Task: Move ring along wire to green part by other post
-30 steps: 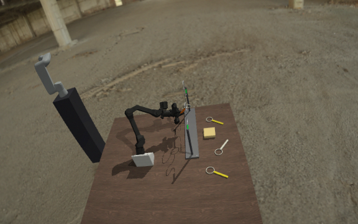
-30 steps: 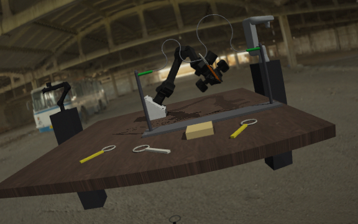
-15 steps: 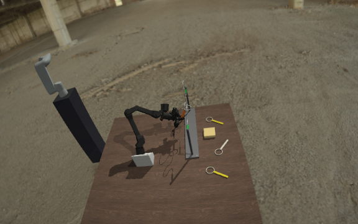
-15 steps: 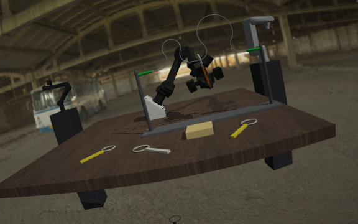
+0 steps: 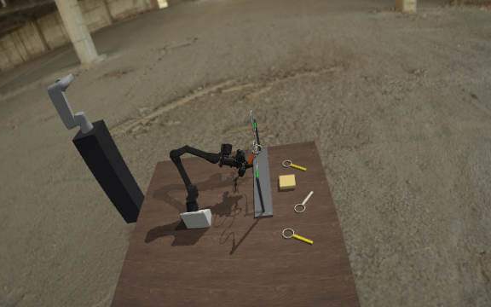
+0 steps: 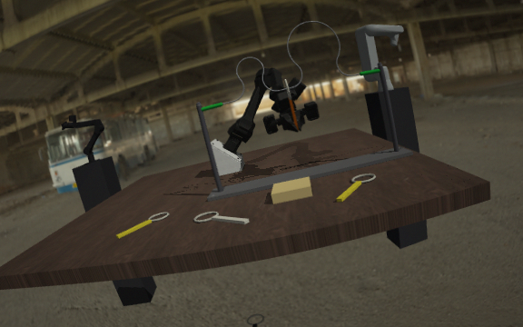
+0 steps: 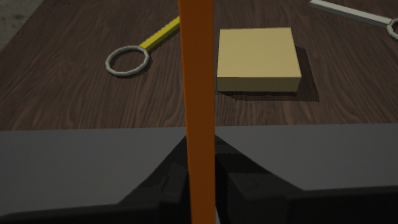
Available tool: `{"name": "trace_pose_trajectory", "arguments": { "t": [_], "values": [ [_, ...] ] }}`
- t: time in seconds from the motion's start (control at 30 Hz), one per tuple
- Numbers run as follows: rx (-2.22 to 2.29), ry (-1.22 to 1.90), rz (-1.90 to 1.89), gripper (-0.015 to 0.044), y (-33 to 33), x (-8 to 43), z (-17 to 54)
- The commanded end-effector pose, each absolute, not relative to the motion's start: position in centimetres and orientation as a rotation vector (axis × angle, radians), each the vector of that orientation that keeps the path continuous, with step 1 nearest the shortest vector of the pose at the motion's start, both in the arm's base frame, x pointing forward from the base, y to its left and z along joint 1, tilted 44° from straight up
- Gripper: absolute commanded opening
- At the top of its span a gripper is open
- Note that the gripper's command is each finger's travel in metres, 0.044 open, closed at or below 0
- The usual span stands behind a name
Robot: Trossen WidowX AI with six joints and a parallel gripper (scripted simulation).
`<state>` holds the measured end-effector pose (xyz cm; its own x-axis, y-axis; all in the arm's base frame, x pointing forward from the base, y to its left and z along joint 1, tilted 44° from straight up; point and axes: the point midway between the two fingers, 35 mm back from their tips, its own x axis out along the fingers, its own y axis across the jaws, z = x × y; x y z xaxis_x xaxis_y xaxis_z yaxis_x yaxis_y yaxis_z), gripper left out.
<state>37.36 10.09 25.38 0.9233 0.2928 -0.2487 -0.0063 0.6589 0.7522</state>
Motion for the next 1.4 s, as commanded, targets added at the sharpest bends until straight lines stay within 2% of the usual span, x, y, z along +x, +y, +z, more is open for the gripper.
{"name": "trace_pose_trajectory", "arguments": {
  "t": [0.0,0.77,1.37],
  "values": [
    [0.824,0.364,0.172,-0.015,9.6,37.1,25.2],
    [0.703,0.388,0.137,-0.015,6.9,36.7,22.6],
    [0.398,0.445,0.053,-0.015,2.3,36.0,19.9]
  ]
}}
